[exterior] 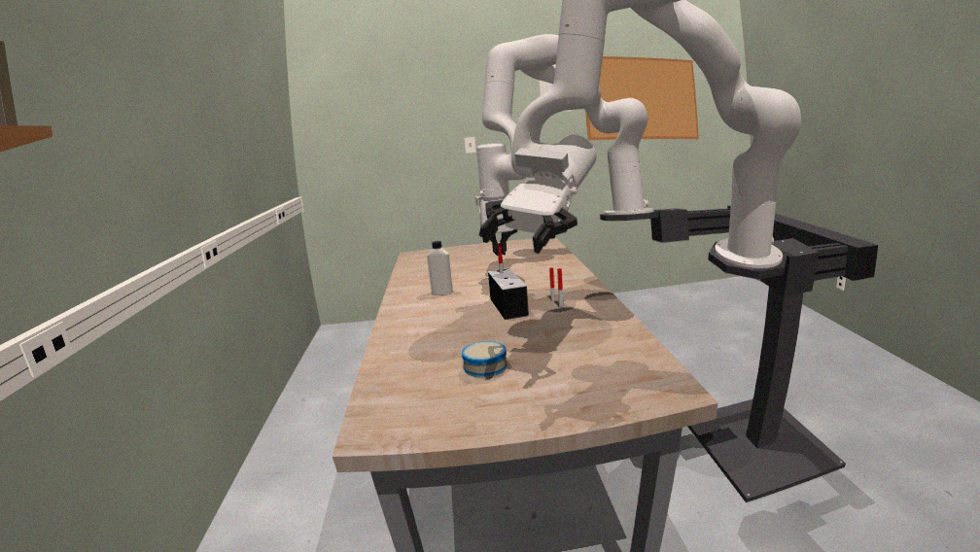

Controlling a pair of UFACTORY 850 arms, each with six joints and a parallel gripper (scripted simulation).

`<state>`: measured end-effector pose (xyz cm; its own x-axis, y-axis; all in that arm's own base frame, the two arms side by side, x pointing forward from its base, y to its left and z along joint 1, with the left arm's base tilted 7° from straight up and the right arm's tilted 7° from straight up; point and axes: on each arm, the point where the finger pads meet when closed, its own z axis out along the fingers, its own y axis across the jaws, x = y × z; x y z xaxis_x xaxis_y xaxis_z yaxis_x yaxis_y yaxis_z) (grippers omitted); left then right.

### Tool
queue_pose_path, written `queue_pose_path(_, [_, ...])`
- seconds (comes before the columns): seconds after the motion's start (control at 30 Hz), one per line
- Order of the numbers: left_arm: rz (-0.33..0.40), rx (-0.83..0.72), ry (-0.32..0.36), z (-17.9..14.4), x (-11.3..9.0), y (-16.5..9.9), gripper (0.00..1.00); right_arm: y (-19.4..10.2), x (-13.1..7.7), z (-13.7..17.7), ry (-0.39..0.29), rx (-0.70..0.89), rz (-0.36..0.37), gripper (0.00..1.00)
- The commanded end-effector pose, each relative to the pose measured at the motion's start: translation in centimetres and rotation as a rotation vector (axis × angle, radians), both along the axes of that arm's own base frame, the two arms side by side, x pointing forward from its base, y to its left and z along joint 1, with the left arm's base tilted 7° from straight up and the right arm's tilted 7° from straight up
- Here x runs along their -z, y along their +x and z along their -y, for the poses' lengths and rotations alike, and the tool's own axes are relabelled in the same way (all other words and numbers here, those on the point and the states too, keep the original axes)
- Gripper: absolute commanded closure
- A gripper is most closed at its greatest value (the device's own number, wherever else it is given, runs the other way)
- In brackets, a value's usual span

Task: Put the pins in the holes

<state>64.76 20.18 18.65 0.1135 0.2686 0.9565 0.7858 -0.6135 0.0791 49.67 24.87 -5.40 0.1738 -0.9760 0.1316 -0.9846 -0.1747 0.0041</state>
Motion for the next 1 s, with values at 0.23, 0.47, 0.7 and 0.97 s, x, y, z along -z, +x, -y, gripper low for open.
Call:
queue_pose_path(0.23, [0.002, 0.0, 0.001, 0.0, -0.11, 0.06, 0.0, 0.12, -0.06, -0.19, -0.001, 0.0, 0.002, 1.0])
queue_pose_path(0.47, [0.002, 0.0, 0.001, 0.0, -0.11, 0.06, 0.0, 0.12, -0.06, -0.19, -0.001, 0.0, 0.002, 1.0])
queue_pose_path(0.7, [0.002, 0.0, 0.001, 0.0, -0.11, 0.06, 0.0, 0.19, 0.32, -0.01, -0.001, 0.0, 0.002, 1.0])
queue_pose_path(0.97, [0.002, 0.0, 0.001, 0.0, -0.11, 0.06, 0.0, 0.19, 0.32, -0.01, -0.001, 0.0, 0.002, 1.0])
